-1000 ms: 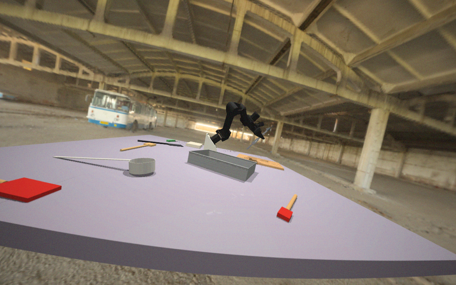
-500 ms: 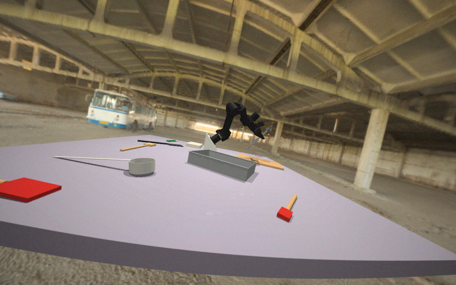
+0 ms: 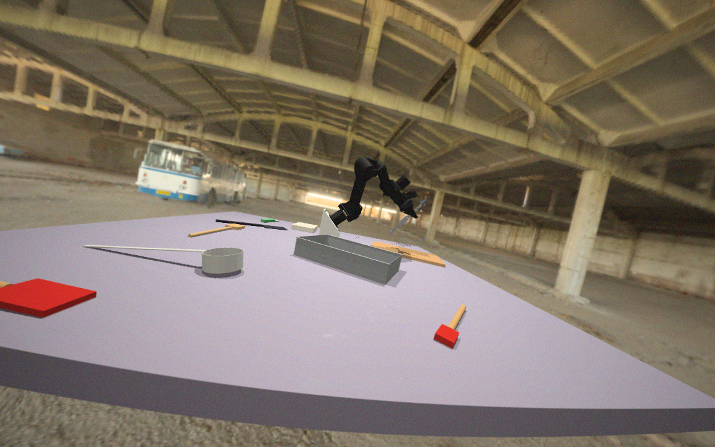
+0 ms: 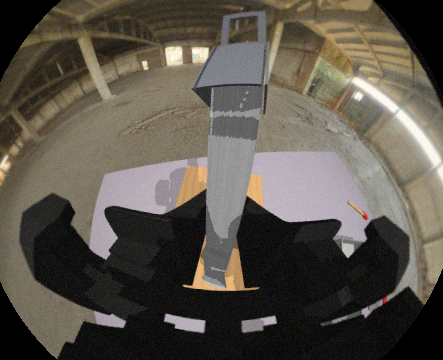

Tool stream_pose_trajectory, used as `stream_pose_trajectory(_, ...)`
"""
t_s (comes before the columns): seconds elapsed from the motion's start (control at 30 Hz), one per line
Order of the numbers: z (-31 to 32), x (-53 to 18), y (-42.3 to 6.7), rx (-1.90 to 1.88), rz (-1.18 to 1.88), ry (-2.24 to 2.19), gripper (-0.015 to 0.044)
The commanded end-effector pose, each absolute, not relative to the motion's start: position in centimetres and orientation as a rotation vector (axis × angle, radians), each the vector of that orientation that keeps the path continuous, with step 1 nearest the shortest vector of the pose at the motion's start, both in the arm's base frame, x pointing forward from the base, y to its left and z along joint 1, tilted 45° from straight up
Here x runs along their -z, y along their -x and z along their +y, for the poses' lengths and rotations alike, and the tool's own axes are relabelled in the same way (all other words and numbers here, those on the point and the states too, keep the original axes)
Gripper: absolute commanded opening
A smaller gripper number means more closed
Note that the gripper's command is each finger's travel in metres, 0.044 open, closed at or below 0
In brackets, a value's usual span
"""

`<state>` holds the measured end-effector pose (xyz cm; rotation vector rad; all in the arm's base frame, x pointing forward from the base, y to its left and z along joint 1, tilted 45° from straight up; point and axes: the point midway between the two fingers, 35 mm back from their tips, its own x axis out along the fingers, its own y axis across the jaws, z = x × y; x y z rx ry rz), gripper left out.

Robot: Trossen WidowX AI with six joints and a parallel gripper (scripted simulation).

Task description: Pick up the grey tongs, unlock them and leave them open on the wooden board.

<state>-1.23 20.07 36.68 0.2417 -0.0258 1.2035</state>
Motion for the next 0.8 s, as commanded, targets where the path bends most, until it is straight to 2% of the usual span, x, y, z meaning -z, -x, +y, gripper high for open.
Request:
stream_pose_trajectory(0.0, 21.0, -37.7, 1.8, -1.235, -0.036, -0.206, -0.015)
stream_pose_trajectory(0.77, 24.2, -39.3, 2.1, -1.339, 0.081, 0.019, -0.015)
